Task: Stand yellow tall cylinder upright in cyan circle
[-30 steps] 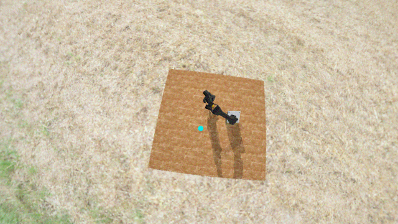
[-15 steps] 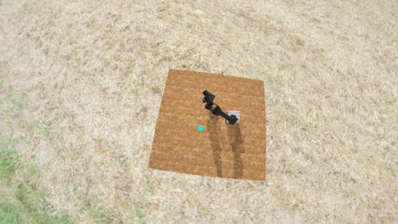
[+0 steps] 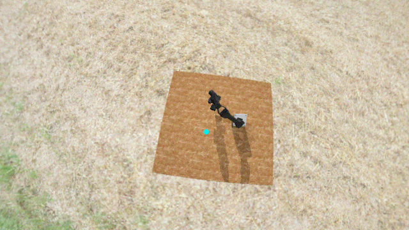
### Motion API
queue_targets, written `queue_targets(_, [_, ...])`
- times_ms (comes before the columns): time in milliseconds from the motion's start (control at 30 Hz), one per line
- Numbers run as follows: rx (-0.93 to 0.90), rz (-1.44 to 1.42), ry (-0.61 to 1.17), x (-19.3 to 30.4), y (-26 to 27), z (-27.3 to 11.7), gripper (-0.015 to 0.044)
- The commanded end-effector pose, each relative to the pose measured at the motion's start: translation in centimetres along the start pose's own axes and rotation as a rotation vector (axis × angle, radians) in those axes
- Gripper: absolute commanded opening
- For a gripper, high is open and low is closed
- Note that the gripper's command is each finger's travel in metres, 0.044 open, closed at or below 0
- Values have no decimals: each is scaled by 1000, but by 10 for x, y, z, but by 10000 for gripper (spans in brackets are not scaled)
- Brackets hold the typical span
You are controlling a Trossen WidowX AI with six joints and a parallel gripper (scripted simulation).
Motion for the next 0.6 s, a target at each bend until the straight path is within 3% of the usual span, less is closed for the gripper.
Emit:
queue_targets(0, [7,-4,-5,-1,-1,-15,105])
queue_targets(567, [6,-5,-4,4,0,-70,105])
Point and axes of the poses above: the point midway between the two fingers, 35 mm back from their tips, its own z axis out along the fingers, its own y axis across the jaws, x = y × z, the point moved 9 cm from there along -z, back along the fingers, and after that the axes turned 3 degrees about z, right-handed, at the moved point
